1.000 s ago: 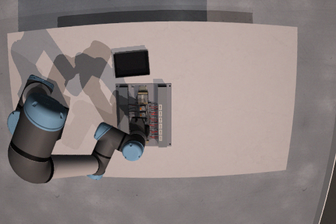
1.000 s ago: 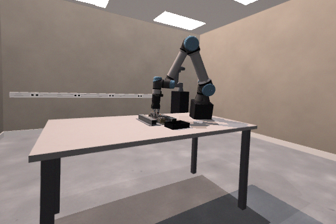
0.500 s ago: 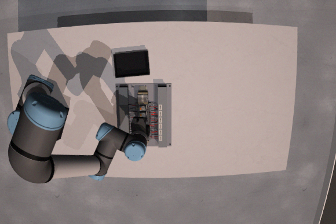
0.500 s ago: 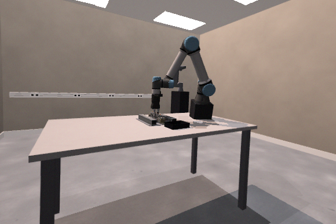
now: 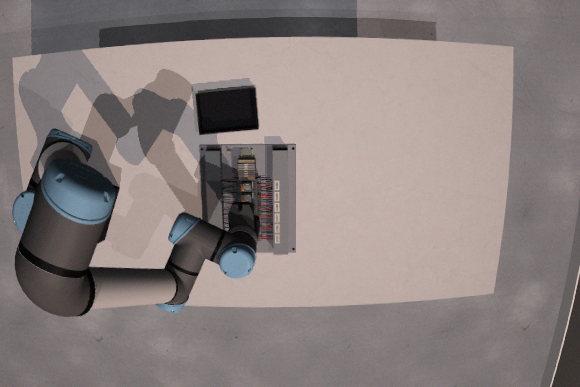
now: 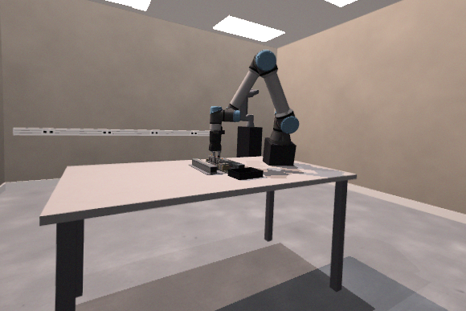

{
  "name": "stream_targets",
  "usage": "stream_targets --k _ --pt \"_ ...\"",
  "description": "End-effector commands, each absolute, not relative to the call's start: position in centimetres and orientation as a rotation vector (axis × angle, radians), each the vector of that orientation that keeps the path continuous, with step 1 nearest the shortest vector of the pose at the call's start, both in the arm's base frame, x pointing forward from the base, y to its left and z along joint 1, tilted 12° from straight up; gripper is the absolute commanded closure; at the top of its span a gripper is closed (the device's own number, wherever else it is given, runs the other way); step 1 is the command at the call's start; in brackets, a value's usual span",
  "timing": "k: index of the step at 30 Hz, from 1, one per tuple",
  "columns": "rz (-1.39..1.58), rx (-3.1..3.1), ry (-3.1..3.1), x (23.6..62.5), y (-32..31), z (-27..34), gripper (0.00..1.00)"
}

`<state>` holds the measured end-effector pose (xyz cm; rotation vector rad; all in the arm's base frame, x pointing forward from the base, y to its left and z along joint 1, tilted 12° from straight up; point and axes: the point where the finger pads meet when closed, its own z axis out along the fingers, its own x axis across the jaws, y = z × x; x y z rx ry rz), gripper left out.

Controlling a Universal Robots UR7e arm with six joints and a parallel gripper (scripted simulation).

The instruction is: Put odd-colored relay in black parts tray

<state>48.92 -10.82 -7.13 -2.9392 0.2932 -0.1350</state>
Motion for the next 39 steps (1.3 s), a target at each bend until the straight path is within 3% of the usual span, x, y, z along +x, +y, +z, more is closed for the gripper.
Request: stream_targets --k 1,39 --pt "-0.124 -2.939 0.290 48.97 -10.73 -7.11 1.00" --pt "-0.034 -2.937 0.281 49.14 -10.77 -7.06 1.00"
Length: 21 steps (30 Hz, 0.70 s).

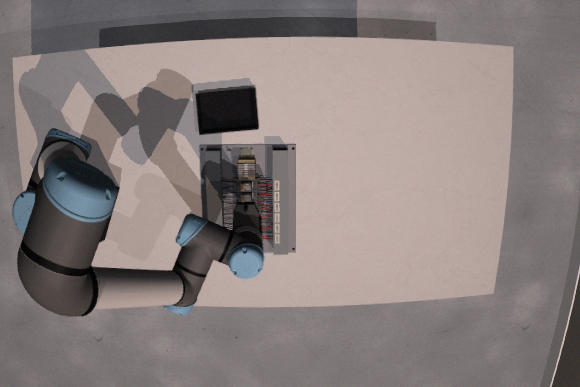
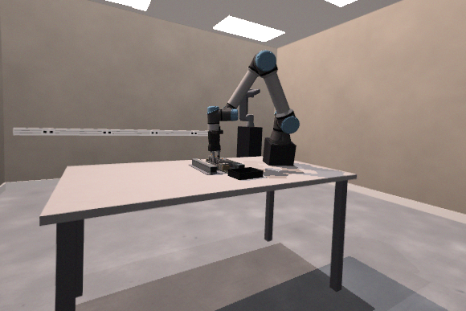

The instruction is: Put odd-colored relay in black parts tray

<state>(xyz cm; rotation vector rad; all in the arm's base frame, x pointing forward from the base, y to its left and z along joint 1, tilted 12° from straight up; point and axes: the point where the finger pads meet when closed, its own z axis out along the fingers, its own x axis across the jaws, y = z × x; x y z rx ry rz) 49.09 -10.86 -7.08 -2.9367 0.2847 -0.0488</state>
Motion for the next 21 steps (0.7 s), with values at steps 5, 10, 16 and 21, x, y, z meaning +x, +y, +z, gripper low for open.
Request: stream_targets --k 5,10,16,21 --pt "-0.020 -2.936 0.279 49.17 -10.78 -7.06 1.00" --pt "-0.008 -2.936 0.278 49.19 -10.78 -7.05 1.00" --pt "-0.004 -2.935 0.278 49.20 -10.79 -7.05 1.00" --pt "0.002 -2.935 0.277 49.21 -10.79 -7.04 1.00"
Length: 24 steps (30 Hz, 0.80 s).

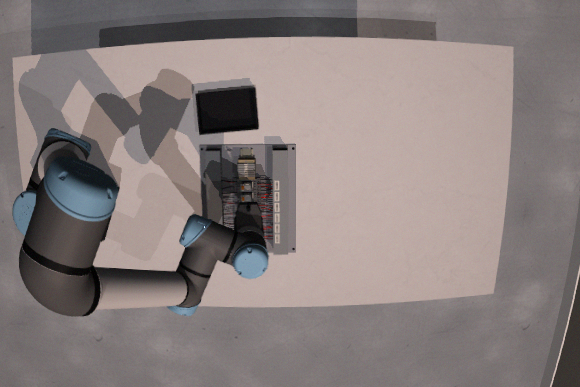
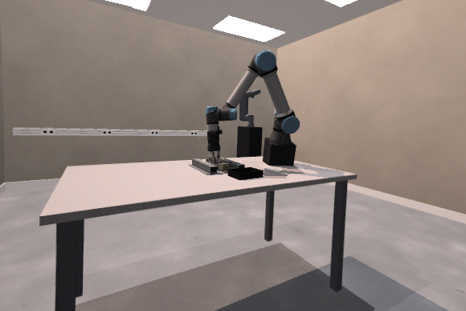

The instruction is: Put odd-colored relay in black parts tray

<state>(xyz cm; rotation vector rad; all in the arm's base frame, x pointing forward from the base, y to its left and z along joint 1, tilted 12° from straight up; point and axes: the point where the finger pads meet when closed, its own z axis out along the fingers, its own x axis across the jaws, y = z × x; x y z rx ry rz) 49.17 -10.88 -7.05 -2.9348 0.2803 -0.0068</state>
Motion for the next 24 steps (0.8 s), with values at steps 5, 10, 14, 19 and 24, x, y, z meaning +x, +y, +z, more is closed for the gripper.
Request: stream_targets --k 5,10,14,19,24 --pt "0.009 -2.935 0.276 49.23 -10.79 -7.04 1.00" --pt "0.007 -2.935 0.276 49.23 -10.79 -7.03 1.00" --pt "-0.012 -2.936 0.278 49.19 -10.80 -6.98 1.00" --pt "-0.029 -2.937 0.280 49.16 -10.80 -6.93 1.00" --pt "-0.039 -2.937 0.281 49.14 -10.80 -6.90 1.00"
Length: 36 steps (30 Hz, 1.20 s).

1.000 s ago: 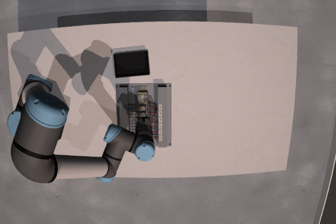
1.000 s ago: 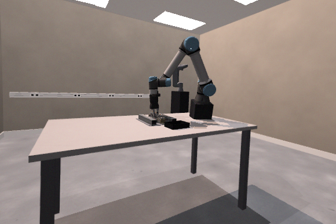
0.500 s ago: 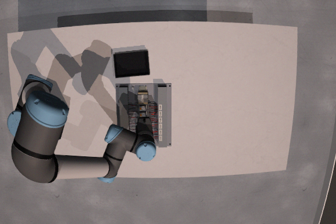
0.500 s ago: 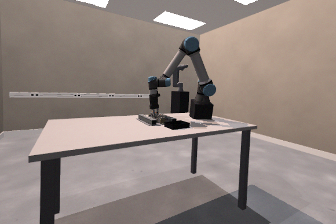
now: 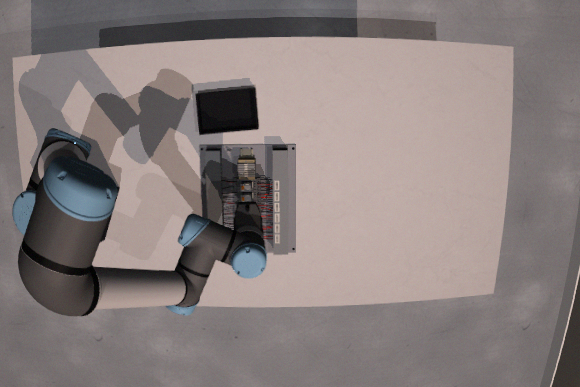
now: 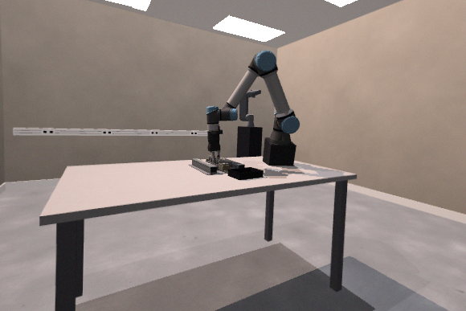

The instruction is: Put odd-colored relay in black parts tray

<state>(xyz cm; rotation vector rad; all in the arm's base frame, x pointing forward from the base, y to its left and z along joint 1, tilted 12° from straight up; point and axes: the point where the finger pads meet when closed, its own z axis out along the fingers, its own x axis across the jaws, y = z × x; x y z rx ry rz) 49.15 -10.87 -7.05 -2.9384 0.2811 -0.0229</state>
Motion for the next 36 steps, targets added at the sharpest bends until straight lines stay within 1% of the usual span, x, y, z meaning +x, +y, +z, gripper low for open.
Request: stream_targets --k 1,36 --pt "-0.039 -2.937 0.281 49.14 -10.80 -6.90 1.00" --pt "-0.113 -2.939 0.289 49.02 -10.78 -6.88 1.00"
